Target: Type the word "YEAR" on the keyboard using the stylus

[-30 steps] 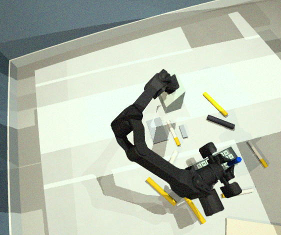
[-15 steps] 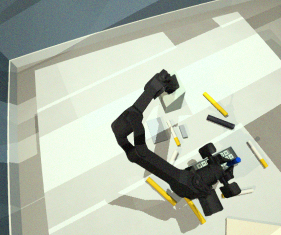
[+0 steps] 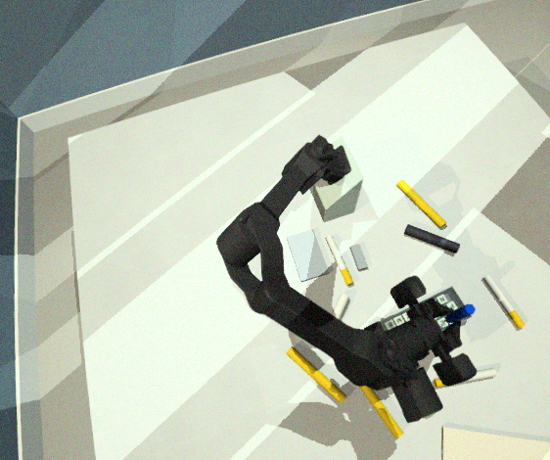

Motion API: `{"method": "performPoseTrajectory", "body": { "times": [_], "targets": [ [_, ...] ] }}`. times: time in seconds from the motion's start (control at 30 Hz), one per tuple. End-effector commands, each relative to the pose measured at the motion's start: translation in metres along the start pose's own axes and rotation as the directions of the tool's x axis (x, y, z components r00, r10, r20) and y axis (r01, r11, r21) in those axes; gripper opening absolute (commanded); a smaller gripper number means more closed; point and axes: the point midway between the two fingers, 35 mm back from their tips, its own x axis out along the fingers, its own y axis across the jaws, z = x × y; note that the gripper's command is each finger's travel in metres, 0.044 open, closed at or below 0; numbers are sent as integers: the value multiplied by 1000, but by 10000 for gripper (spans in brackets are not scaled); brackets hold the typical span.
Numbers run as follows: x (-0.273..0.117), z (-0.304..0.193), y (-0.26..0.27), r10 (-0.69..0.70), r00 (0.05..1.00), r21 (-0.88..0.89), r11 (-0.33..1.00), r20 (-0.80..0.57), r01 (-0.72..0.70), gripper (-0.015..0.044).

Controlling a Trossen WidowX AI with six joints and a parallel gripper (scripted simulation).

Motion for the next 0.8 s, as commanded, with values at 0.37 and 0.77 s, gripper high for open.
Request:
{"method": "performPoseTrajectory", "body": {
  "times": [0.37,0.77],
  "targets": [
    [-9,-18,-1,4,1000,-13,1000,3,-4,51],
    [-48,0,0,5,1000,-1,1000,0,-5,0]
  ]
}}
